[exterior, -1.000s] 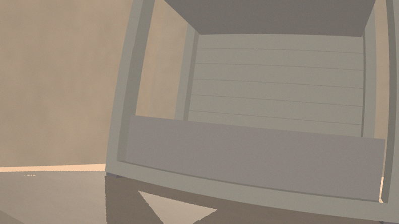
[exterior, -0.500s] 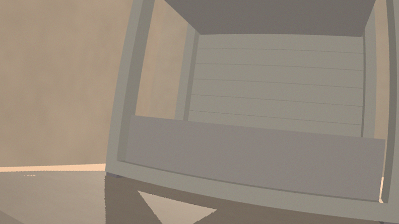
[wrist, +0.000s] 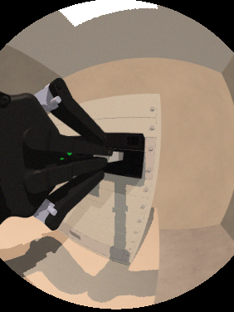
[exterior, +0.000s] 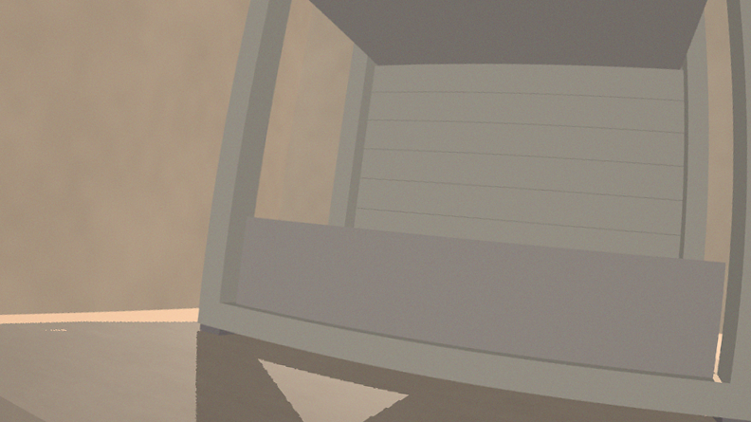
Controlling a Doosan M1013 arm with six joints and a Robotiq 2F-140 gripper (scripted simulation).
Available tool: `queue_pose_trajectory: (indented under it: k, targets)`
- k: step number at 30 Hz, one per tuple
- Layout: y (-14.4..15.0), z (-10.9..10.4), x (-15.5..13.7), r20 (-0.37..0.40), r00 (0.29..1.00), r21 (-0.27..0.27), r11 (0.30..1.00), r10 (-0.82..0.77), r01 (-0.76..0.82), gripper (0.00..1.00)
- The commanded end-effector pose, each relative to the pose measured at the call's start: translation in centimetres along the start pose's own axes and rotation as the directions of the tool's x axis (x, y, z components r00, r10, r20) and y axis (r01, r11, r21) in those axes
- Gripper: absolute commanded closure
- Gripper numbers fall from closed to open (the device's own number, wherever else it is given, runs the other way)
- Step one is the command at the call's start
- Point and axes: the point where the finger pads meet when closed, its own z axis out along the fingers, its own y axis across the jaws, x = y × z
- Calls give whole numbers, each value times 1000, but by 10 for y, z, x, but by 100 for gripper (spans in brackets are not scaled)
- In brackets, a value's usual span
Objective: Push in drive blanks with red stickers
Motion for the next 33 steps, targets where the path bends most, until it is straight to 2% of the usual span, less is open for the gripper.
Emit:
queue_pose_trajectory:
  k: [1,33]
  targets:
    - [0,0,0,0,1000,0,1000,0,0,100]
    - [0,4,0,0,1000,0,1000,0,0,100]
